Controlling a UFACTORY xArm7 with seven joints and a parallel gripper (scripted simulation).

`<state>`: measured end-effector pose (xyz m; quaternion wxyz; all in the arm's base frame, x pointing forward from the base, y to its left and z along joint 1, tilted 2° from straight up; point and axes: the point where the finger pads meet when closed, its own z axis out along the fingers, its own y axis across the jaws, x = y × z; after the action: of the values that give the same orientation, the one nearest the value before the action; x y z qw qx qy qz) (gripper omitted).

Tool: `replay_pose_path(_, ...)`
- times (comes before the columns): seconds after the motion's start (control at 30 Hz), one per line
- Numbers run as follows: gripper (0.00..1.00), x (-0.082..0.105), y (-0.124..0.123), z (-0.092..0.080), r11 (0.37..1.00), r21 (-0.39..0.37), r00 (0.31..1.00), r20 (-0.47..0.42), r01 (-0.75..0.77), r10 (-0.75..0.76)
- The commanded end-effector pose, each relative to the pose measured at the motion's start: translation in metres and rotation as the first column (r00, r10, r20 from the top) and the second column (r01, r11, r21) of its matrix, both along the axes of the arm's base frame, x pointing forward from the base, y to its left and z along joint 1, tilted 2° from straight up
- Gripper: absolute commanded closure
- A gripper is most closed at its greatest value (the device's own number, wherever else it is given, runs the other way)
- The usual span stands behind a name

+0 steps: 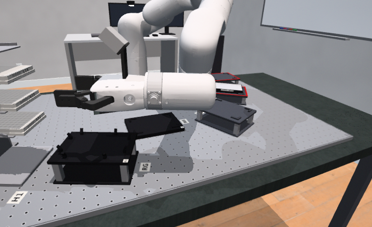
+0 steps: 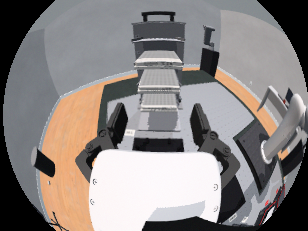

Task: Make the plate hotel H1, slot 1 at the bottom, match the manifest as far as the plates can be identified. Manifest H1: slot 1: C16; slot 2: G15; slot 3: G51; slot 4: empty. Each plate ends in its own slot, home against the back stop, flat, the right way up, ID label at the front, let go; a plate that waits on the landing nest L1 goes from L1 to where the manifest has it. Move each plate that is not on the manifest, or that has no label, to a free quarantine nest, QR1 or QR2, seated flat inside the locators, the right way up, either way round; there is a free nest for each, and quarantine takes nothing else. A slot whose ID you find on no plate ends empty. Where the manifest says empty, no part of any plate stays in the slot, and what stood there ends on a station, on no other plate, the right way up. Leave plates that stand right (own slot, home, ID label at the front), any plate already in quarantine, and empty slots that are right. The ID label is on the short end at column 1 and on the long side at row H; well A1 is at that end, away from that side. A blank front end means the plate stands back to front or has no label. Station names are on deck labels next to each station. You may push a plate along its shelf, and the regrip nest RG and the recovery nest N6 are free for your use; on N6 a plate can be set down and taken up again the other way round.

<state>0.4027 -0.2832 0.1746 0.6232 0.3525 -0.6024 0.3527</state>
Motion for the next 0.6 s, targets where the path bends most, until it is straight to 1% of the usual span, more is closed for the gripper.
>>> replay_pose_path(0.0,0.00,0.001,0.000,0.011,1.000,-0.001,1.000,0.003,0.000,0.000)
replay_pose_path(0.4,0.00,0.003,-0.001,0.043,1.000,-0.001,1.000,0.003,0.000,0.000)
replay_pose_path(0.47,0.00,0.003,-0.001,0.043,1.000,-0.001,1.000,0.003,0.000,0.000)
replay_pose_path(0.57,0.00,0.004,-0.001,0.049,1.000,-0.001,1.000,0.003,0.000,0.000)
